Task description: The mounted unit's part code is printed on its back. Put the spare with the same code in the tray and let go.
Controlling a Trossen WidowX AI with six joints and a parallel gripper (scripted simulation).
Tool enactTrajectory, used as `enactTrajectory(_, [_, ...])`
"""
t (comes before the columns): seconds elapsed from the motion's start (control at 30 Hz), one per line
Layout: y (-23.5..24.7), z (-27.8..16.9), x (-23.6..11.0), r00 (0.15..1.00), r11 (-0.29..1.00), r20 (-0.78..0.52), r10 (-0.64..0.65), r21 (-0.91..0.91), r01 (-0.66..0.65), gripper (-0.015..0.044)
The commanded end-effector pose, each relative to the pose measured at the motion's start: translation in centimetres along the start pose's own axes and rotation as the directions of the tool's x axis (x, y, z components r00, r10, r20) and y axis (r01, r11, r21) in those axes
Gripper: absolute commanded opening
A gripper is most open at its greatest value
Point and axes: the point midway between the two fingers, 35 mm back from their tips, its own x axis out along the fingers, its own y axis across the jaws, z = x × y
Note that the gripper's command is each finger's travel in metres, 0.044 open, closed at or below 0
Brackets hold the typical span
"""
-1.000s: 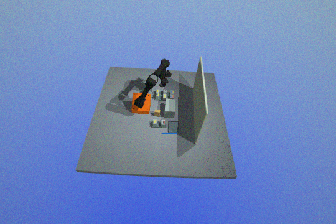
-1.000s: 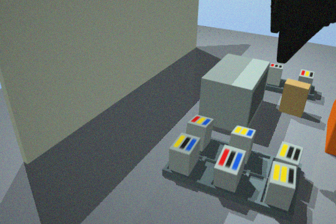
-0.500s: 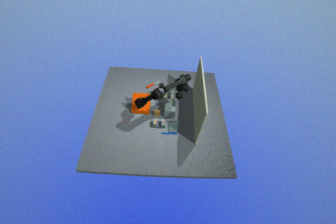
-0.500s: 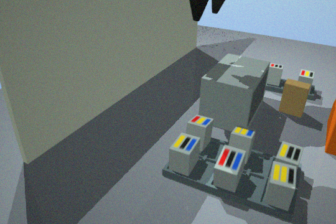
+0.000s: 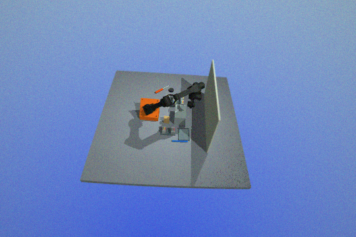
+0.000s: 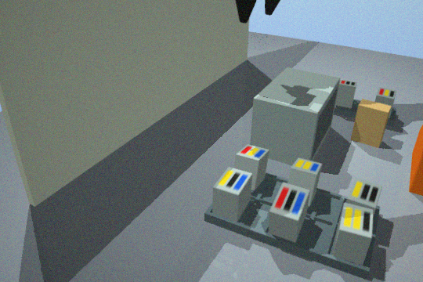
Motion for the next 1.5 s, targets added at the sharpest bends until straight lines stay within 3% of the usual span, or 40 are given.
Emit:
enactTrajectory(0.0, [-0.1,0.1,0.0,1.000,1.000,0.002,-0.004,-0.004,0.004,0.0440])
enactTrajectory(0.1, [1.1,-0.3,0.1,1.000,0.997,0.000,0.000,-0.073,0.000,0.0440])
enactTrajectory(0.3, [10.3,-4.9,1.5,1.000,0.795,-0.018,0.015,-0.606,-0.023,0.0440])
enactTrajectory(0.5, [17.7,-11.5,3.9,0.999,0.325,-0.037,0.001,-0.945,-0.036,0.0440])
enactTrajectory(0.63, [20.9,-15.8,5.7,0.999,0.000,-0.045,-0.019,-0.999,-0.045,0.0440])
enactTrajectory(0.7, [21.6,-17.0,6.2,0.999,-0.088,-0.047,-0.026,-0.995,-0.049,0.0440])
enactTrajectory(0.93, [21.7,-17.1,6.3,0.999,-0.093,-0.047,-0.027,-0.994,-0.049,0.0440])
enactTrajectory(1.13, [21.4,-16.9,10.0,0.999,-0.092,-0.046,-0.028,-0.995,-0.049,0.0300])
enactTrajectory(1.47, [21.1,-16.7,10.4,0.999,-0.092,-0.046,-0.028,-0.995,-0.048,0.0300])
